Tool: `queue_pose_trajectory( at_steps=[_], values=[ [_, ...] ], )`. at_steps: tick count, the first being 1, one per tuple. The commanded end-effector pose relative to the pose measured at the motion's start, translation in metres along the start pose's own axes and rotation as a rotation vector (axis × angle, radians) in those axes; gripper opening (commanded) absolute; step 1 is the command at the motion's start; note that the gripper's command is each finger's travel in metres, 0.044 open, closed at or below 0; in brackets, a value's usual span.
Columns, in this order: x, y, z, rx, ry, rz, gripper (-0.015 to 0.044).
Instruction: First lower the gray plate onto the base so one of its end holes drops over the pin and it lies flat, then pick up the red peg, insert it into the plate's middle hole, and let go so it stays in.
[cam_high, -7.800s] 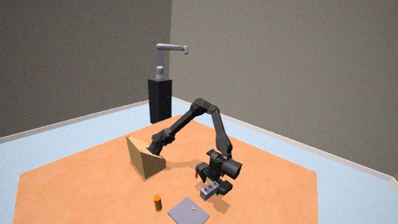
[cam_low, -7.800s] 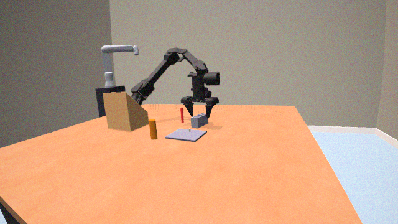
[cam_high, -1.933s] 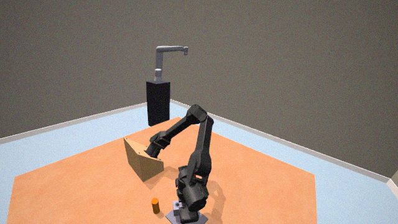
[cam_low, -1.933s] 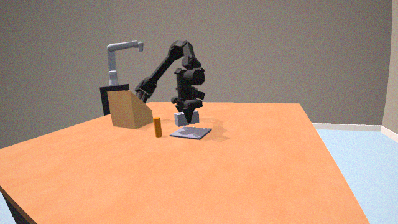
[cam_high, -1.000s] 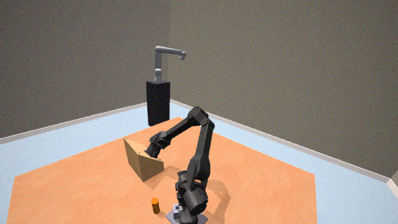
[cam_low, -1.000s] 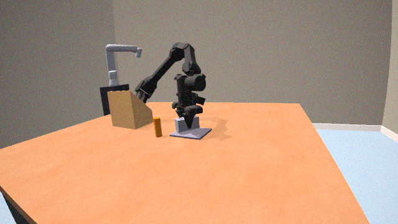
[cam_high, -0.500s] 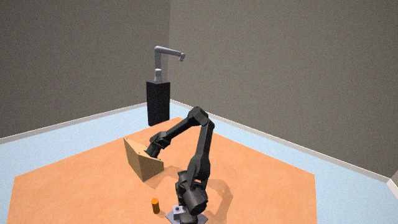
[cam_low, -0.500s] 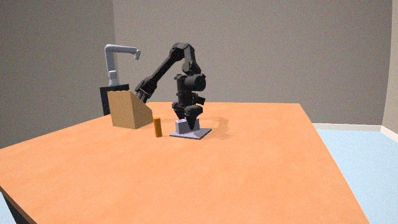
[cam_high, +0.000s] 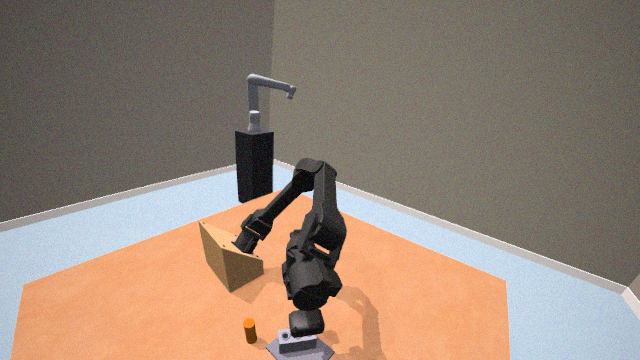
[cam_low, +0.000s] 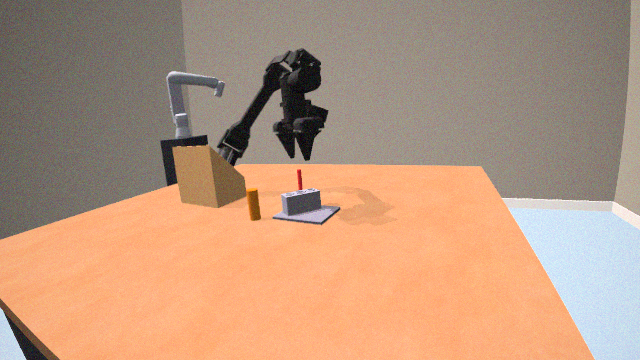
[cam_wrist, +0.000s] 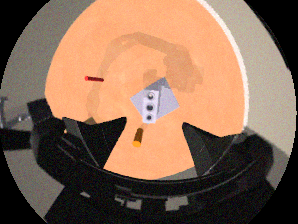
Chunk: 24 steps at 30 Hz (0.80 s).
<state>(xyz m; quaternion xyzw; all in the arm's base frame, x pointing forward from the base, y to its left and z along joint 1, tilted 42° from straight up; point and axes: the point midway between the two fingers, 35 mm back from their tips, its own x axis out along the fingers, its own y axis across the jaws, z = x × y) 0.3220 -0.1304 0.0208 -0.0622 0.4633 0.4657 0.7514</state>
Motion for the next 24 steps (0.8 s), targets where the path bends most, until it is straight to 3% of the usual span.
queue_pose_trajectory(
  at_steps=[1,5,24],
  values=[
    [0.001,0.004,0.000,-0.004,0.010,0.028,0.0440],
    [-0.002,0.015,0.010,0.117,0.013,0.027,0.0440],
    [-0.010,0.160,0.079,1.558,0.027,-0.003,0.0440]
  ],
)
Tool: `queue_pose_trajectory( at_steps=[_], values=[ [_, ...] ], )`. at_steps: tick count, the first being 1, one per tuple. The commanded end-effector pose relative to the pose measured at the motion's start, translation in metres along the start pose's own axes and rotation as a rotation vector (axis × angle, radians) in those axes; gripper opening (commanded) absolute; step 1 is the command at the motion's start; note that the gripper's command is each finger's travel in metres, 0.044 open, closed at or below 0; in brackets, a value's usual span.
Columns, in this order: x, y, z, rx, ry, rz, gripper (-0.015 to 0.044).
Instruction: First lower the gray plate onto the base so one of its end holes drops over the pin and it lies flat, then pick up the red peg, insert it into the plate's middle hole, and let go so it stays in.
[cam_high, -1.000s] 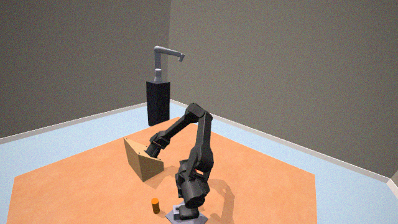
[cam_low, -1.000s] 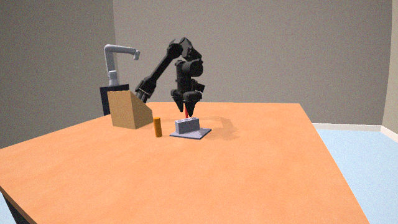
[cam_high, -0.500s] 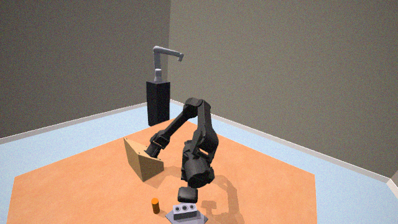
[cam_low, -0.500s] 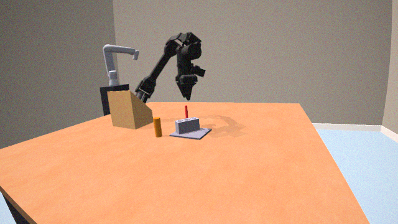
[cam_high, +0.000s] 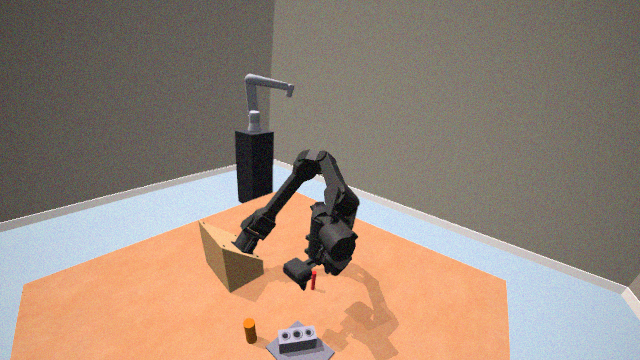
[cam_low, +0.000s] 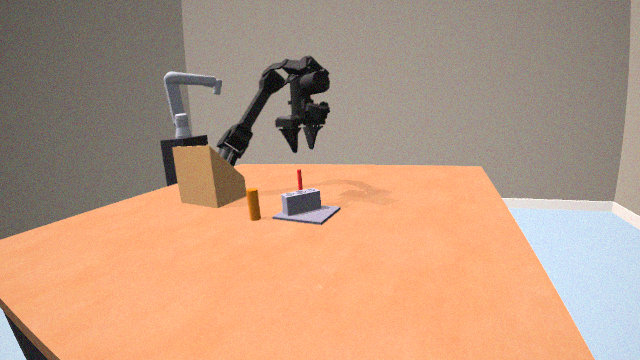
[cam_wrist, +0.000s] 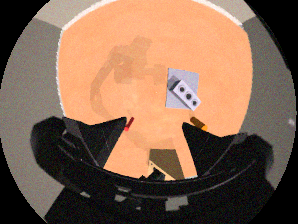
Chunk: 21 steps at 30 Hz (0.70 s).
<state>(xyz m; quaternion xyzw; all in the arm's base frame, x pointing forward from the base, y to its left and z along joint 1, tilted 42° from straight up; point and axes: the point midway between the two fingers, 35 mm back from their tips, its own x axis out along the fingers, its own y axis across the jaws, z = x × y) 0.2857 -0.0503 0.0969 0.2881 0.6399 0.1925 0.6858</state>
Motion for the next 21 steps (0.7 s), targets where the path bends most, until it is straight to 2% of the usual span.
queue_pose_trajectory(
  at_steps=[1,8,21],
  values=[
    [0.001,0.054,-0.045,0.639,0.001,0.015,0.0440],
    [0.006,0.078,-0.070,0.991,0.023,0.029,0.0440],
    [0.006,0.078,-0.071,0.997,0.023,0.029,0.0440]
  ],
)
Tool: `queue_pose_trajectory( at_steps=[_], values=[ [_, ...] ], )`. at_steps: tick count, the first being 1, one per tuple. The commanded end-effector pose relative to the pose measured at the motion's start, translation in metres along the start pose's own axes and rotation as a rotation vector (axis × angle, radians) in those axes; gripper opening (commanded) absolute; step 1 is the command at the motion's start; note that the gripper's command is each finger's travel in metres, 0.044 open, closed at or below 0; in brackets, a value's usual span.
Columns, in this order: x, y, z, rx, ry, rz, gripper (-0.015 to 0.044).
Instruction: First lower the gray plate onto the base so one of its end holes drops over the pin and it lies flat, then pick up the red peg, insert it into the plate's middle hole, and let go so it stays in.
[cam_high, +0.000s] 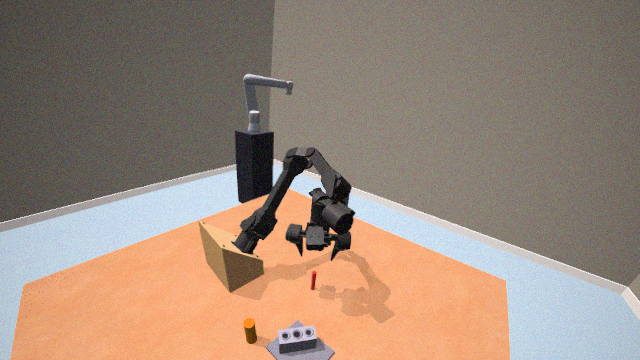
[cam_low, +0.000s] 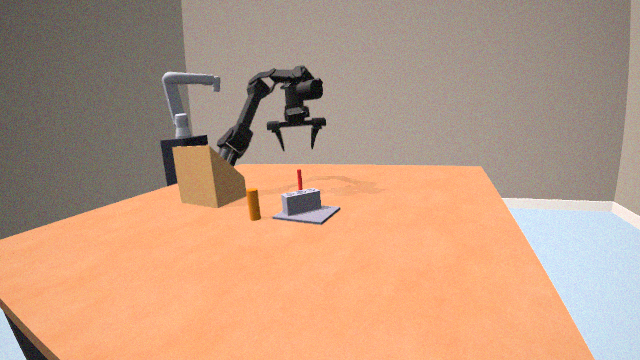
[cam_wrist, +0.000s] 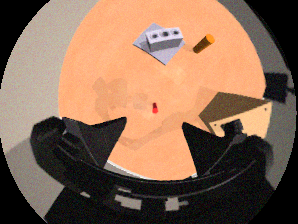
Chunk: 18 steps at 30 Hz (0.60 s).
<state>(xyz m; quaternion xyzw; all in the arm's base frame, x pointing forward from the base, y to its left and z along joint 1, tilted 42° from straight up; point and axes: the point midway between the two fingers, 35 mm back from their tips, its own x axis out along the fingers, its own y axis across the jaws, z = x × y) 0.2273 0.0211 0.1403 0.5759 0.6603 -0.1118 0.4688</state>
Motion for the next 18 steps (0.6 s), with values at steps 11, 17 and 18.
queue_pose_trajectory(
  at_steps=[11,17,18],
  values=[
    [0.035,-0.001,-0.004,0.043,0.005,0.005,0.0440],
    [0.050,-0.001,-0.004,0.043,0.006,0.005,0.0440],
    [0.051,-0.001,-0.004,0.042,0.006,0.005,0.0440]
  ],
)
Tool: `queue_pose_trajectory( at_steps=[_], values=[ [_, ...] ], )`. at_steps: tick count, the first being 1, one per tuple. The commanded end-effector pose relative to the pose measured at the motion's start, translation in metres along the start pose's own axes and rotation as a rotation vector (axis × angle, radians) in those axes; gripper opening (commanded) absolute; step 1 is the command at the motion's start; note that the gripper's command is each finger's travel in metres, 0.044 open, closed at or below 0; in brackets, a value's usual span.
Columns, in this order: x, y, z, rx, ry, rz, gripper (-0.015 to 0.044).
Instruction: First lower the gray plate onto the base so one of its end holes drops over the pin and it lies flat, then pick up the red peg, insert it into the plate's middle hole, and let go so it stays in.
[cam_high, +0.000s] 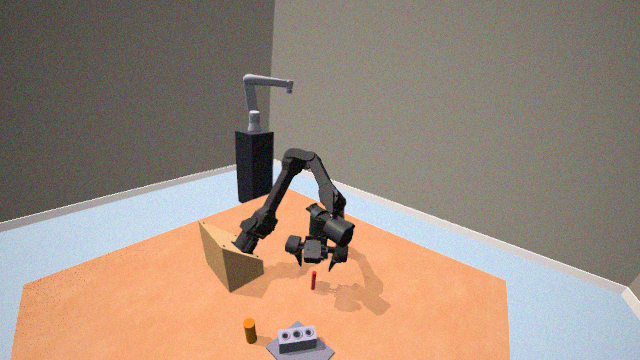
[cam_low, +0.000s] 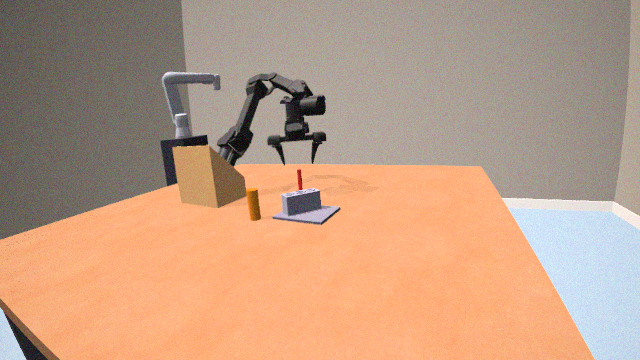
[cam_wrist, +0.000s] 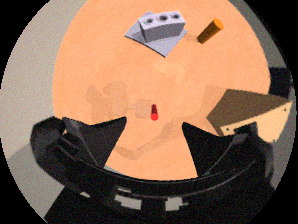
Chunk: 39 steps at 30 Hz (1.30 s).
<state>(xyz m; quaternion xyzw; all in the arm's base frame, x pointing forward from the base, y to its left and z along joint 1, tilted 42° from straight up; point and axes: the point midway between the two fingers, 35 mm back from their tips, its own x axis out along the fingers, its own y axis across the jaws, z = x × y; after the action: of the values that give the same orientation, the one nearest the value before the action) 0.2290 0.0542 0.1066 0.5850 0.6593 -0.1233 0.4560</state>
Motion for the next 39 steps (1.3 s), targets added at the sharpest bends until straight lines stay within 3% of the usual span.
queue_pose_trajectory(
  at_steps=[1,34,39],
  values=[
    [0.006,0.001,0.000,0.003,0.001,0.005,0.0440],
    [0.057,0.001,0.000,0.004,0.003,0.008,0.0440],
    [0.057,0.001,0.000,0.004,0.003,0.008,0.0309]
  ],
)
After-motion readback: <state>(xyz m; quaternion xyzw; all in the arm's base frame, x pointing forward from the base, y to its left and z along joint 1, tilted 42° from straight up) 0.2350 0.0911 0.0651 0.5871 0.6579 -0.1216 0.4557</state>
